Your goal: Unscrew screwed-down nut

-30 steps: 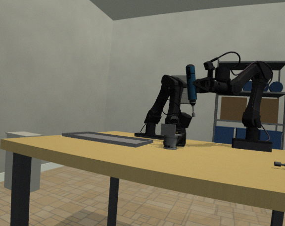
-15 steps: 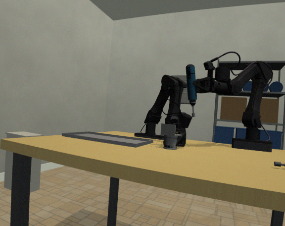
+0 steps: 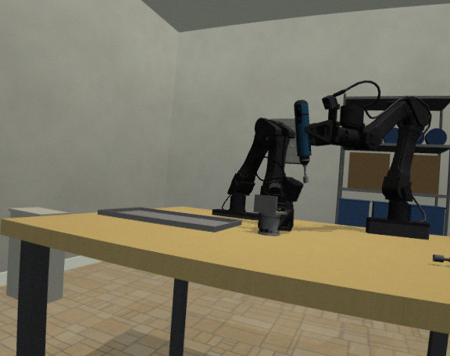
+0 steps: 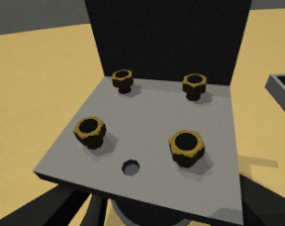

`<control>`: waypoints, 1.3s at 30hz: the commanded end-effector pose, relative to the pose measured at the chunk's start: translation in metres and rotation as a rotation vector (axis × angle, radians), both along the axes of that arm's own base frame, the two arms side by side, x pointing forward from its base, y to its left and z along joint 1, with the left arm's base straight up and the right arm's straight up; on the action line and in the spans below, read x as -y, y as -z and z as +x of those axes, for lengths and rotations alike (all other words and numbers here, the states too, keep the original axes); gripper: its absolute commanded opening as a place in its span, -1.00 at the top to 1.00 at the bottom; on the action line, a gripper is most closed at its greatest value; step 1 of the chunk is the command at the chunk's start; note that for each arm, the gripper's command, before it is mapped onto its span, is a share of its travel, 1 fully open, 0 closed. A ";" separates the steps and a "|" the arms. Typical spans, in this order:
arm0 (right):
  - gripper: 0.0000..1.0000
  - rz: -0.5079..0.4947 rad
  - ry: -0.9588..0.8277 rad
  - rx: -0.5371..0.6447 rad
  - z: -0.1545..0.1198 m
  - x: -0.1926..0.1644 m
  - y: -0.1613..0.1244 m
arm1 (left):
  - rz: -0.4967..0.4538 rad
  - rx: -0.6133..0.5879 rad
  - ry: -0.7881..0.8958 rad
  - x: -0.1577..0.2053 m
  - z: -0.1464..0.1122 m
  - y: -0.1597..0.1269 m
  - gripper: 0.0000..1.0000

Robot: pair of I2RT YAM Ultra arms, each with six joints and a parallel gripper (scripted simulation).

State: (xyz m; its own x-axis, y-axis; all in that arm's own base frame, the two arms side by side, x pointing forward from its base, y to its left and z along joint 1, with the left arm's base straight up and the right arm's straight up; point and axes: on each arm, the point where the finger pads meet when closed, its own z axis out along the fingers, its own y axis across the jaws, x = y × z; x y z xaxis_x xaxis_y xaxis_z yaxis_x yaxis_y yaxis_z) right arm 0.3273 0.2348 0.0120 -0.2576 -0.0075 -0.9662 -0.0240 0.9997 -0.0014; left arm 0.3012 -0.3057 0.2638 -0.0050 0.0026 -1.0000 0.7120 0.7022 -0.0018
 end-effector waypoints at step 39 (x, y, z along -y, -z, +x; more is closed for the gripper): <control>-0.17 -0.001 -0.003 -0.011 0.002 -0.002 0.003 | -0.014 -0.400 -0.261 -0.065 0.070 0.055 0.17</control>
